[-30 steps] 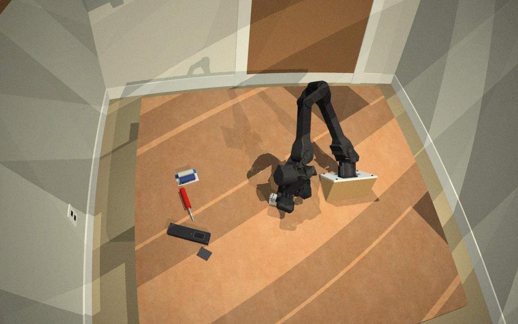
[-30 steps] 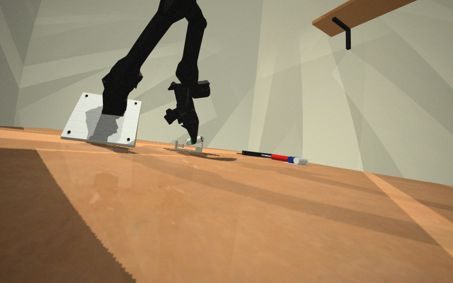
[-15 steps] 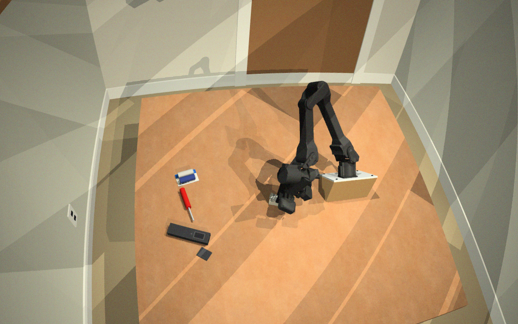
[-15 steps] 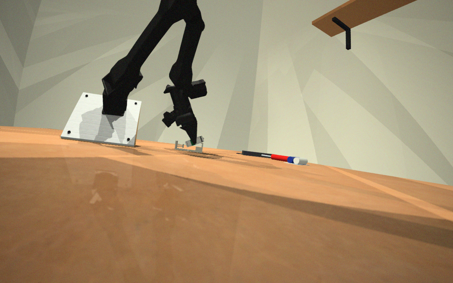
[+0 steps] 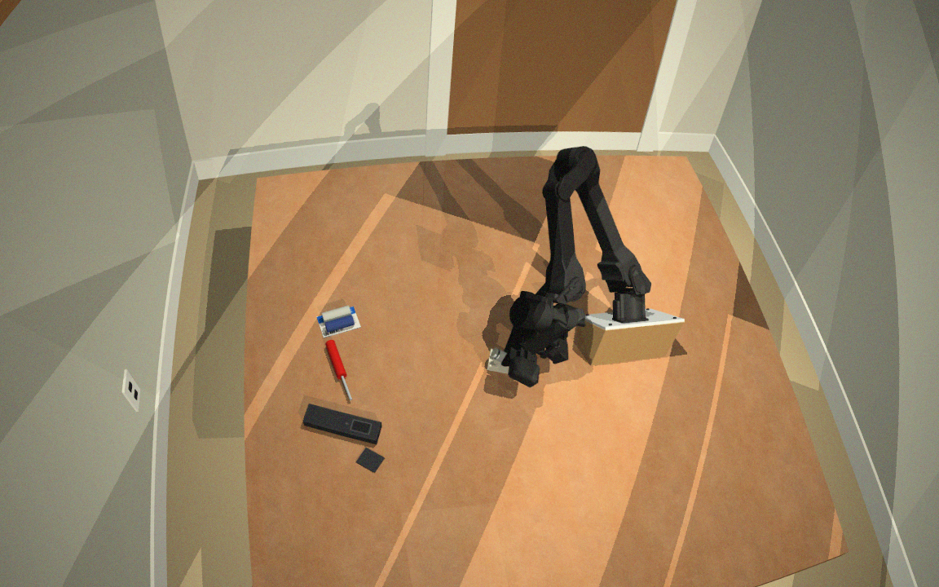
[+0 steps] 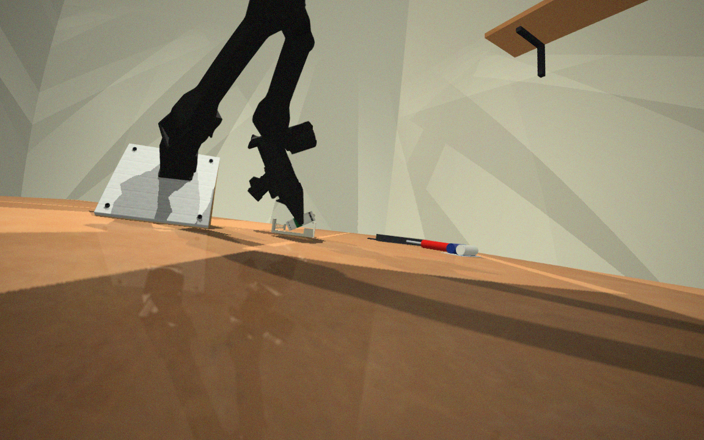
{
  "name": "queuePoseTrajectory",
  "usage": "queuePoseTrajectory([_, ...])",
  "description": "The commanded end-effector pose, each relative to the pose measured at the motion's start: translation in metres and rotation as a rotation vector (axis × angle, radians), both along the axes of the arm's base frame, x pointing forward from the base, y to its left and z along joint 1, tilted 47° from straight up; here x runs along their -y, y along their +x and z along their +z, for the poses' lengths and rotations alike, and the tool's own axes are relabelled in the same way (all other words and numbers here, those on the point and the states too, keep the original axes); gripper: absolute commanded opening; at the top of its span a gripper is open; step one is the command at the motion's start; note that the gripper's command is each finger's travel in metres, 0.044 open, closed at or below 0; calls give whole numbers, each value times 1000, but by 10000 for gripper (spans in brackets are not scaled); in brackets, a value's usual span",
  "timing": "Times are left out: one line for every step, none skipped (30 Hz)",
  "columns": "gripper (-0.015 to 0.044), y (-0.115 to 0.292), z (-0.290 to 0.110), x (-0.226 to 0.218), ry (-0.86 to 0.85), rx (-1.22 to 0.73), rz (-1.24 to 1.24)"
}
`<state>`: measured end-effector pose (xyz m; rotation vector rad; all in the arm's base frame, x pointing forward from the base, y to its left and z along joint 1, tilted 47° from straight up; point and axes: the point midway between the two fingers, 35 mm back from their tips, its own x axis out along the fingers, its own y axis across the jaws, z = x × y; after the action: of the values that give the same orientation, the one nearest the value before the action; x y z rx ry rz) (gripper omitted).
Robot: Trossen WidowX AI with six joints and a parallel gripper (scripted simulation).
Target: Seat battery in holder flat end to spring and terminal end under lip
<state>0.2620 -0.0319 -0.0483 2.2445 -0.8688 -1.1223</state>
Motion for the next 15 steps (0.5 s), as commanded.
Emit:
queuePoseTrajectory([77, -2, 0, 1, -2, -1, 7])
queuePoseTrajectory([77, -2, 0, 1, -2, -1, 7])
queuePoseTrajectory([77, -3, 0, 1, -2, -1, 7])
queuePoseTrajectory([77, -4, -1, 1, -2, -2, 7])
queuePoseTrajectory([77, -5, -1, 1, -1, -2, 8])
queuePoseTrajectory([77, -6, -2, 1, -1, -2, 9])
queuePoseTrajectory([77, -7, -2, 1, 0, -2, 9])
queuePoseTrajectory([77, -8, -3, 1, 1, -3, 10])
queuePoseTrajectory([77, -9, -3, 1, 1, -3, 11])
queuePoseTrajectory([77, -10, -4, 1, 1, -3, 11])
queuePoseTrajectory([77, -11, -4, 0, 1, -3, 11])
queuePoseTrajectory([77, -12, -4, 0, 1, -3, 11])
queuePoseTrajectory([77, -13, -5, 0, 1, -3, 12])
queuePoseTrajectory([77, -14, -5, 0, 1, -3, 12])
queuePoseTrajectory([77, -15, -5, 0, 1, -3, 13])
